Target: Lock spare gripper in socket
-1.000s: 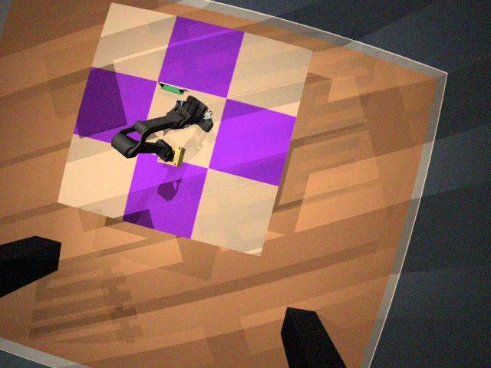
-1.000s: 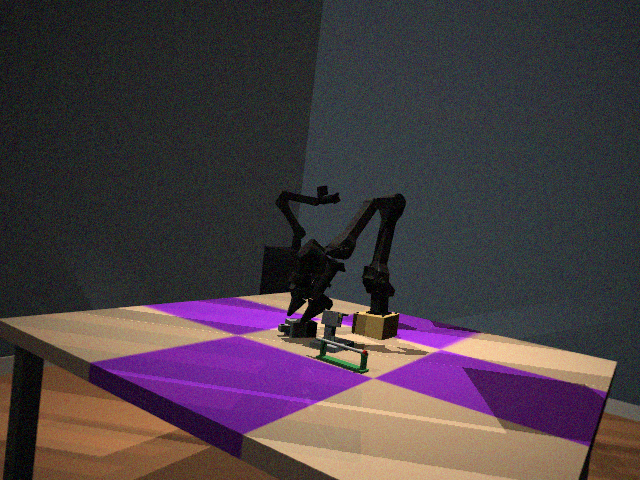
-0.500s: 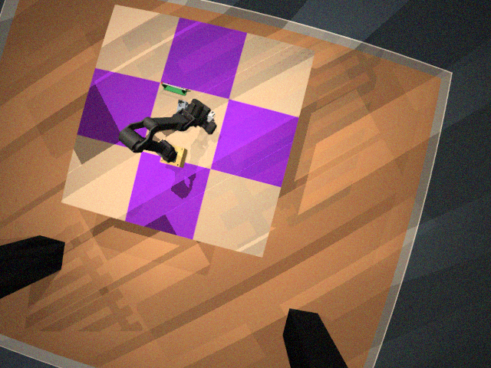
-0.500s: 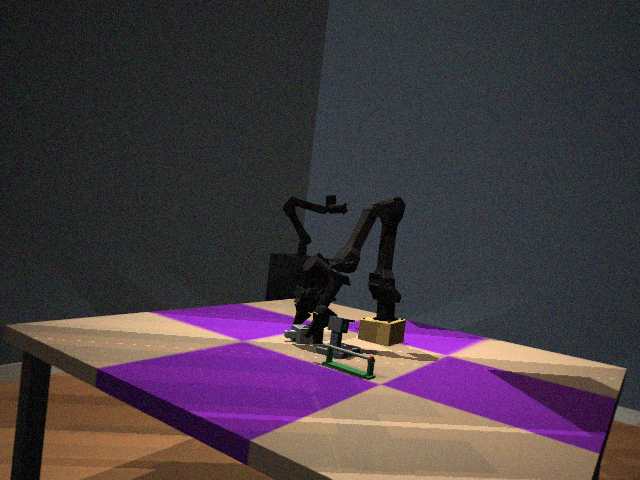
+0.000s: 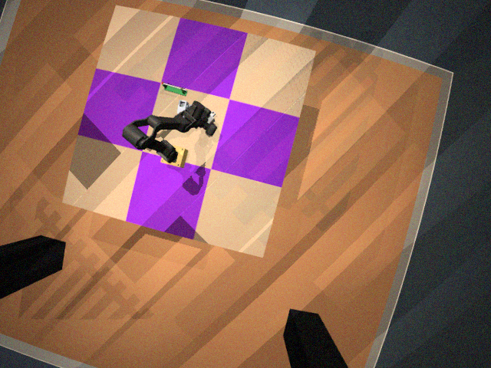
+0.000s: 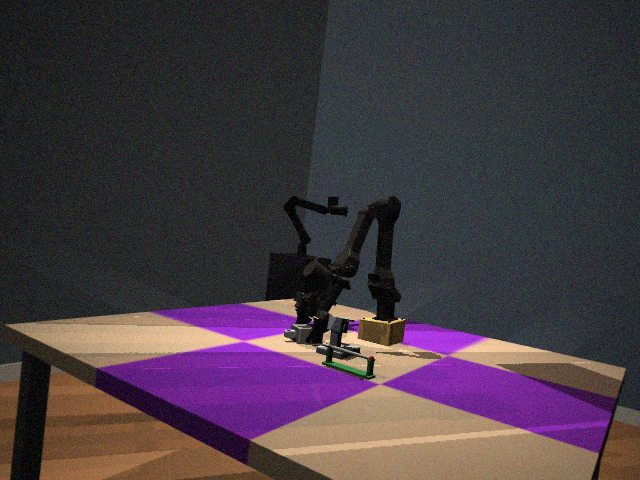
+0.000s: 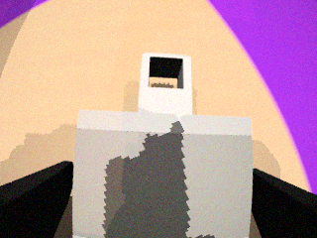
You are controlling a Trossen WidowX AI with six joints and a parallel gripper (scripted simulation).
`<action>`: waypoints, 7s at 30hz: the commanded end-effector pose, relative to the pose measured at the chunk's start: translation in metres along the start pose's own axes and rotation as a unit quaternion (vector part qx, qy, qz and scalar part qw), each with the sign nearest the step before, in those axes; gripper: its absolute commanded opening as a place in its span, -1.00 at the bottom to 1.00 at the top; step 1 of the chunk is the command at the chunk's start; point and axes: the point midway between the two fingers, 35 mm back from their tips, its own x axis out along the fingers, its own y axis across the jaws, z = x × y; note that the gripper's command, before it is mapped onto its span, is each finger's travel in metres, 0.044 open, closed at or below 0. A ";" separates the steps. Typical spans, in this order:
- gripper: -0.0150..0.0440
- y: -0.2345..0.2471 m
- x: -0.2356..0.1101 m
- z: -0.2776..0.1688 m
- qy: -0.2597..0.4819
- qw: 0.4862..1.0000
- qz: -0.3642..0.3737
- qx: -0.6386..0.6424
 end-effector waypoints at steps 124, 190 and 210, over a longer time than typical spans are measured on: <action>-0.49 0.102 -0.163 0.052 0.546 0.674 0.196 0.457; -0.49 0.112 -0.102 0.030 0.564 0.651 0.189 0.471; 0.75 0.112 -0.102 0.030 0.564 0.651 0.189 0.471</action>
